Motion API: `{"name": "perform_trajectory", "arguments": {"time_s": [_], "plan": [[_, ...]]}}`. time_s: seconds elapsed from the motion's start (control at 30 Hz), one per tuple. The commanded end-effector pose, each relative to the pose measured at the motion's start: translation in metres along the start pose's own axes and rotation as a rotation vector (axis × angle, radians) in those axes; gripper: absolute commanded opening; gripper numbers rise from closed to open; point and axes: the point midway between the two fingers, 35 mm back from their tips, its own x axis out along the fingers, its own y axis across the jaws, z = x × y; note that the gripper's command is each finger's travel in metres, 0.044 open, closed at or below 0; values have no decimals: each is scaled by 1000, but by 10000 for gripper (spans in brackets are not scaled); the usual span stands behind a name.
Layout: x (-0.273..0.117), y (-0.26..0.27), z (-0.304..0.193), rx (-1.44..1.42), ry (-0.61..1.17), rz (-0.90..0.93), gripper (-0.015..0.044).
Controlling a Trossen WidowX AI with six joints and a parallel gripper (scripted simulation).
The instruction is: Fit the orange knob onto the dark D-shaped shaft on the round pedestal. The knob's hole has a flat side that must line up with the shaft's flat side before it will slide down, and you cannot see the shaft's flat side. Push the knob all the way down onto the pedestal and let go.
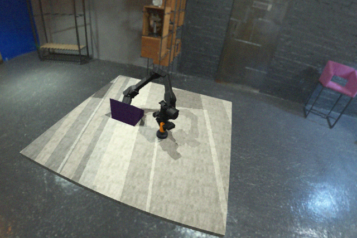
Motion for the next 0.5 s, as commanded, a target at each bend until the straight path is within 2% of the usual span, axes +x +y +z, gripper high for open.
{"name": "perform_trajectory", "arguments": {"time_s": [0.0,0.47], "plan": [[0,0,1,31,-5,3,0],[0,2,0,52,-5,3,0]]}}
